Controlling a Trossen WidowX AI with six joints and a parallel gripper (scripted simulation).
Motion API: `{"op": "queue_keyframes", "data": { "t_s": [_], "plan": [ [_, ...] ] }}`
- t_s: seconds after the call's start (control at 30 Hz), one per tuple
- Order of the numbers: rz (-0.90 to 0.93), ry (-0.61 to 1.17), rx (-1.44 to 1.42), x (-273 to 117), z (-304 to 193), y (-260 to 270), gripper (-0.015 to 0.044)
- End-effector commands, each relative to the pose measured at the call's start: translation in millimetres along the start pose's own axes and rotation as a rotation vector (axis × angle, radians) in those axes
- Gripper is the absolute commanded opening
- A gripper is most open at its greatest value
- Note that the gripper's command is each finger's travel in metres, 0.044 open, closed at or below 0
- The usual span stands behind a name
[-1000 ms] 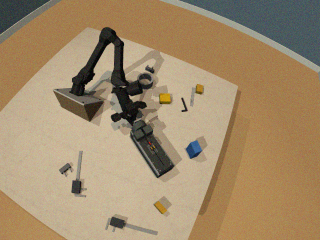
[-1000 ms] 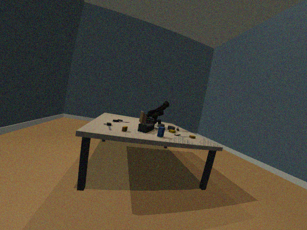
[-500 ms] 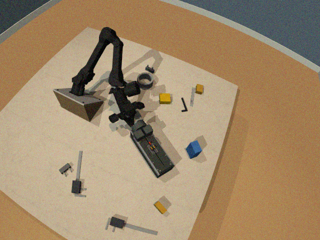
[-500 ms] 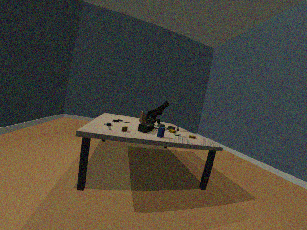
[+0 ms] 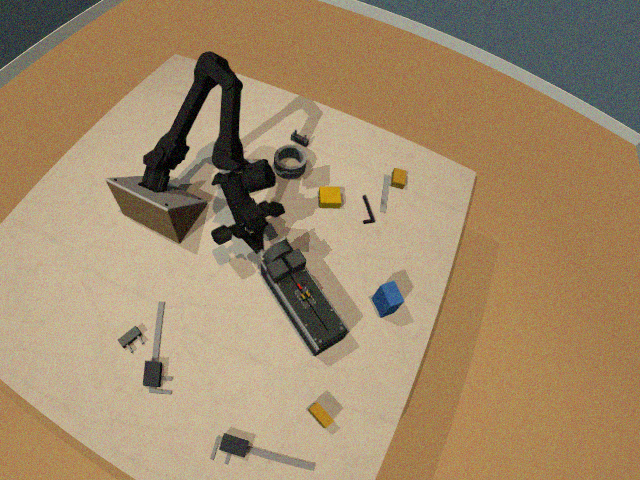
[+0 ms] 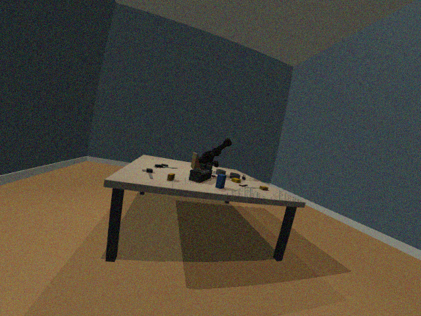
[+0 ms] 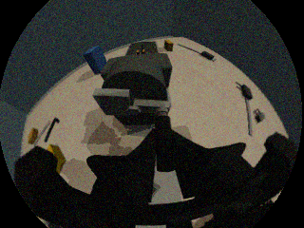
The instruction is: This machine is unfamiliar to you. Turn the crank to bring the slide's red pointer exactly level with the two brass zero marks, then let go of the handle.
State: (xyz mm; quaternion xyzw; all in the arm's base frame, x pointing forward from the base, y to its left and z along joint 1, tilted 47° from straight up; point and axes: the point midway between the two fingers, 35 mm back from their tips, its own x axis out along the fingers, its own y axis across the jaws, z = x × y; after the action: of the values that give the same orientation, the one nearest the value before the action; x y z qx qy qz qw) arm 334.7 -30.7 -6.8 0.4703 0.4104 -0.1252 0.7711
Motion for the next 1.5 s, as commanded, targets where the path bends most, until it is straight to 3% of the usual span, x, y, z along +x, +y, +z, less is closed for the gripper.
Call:
{"op": "queue_keyframes", "data": {
  "t_s": [0.0, 1.47],
  "plan": [
    [-0.003, -0.004, -0.001, -7, 7, -2, 0.0],
    [-0.003, -0.005, -0.001, -28, 27, 22, 0.0]
  ]
}}
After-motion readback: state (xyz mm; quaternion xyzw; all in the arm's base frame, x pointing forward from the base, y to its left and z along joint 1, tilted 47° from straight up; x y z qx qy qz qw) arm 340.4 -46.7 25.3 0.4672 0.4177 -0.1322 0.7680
